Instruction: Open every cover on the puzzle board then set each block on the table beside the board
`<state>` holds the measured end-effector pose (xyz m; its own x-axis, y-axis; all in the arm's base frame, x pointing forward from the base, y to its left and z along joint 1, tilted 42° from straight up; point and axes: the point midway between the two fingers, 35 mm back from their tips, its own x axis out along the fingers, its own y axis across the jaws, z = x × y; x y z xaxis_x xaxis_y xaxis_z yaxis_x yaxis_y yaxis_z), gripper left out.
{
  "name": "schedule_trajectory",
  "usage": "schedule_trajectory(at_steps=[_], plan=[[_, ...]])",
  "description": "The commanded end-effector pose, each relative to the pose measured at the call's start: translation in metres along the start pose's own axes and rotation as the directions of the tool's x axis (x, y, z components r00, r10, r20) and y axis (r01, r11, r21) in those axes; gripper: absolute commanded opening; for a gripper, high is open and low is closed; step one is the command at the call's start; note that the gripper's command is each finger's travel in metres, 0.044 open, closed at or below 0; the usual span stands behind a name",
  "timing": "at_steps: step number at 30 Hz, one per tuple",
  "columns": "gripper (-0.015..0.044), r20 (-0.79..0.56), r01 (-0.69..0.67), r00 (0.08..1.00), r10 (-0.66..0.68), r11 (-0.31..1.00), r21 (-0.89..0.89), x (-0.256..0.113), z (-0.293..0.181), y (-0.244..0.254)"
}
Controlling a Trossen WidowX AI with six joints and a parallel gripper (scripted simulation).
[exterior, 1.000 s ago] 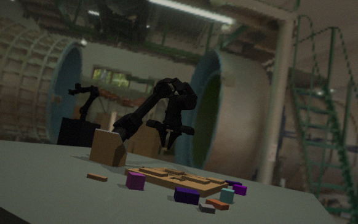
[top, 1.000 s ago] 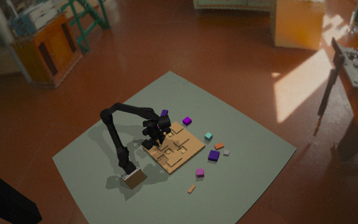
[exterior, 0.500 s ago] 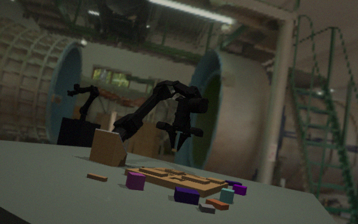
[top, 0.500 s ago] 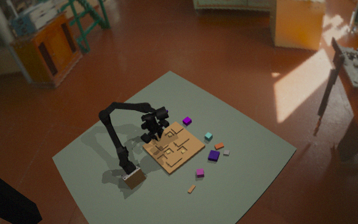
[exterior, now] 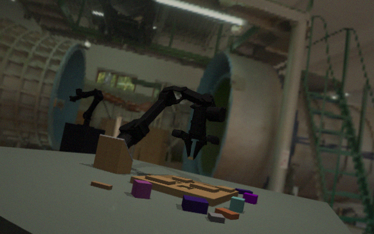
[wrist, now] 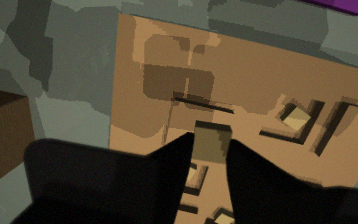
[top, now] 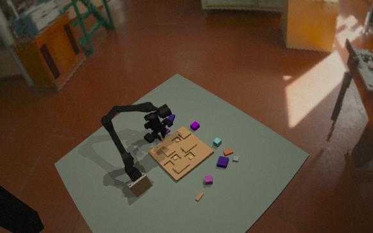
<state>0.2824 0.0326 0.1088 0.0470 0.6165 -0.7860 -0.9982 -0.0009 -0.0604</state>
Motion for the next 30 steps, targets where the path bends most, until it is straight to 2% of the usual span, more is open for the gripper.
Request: schedule_trajectory(at_steps=[1,30], plan=[[0.008,0.009,0.004,1.0,-0.004,1.0,0.002,-0.001,0.015,-0.004],[0.008,0.064,0.003,0.998,-0.002,1.0,-0.006,-0.007,0.121,-0.003]])
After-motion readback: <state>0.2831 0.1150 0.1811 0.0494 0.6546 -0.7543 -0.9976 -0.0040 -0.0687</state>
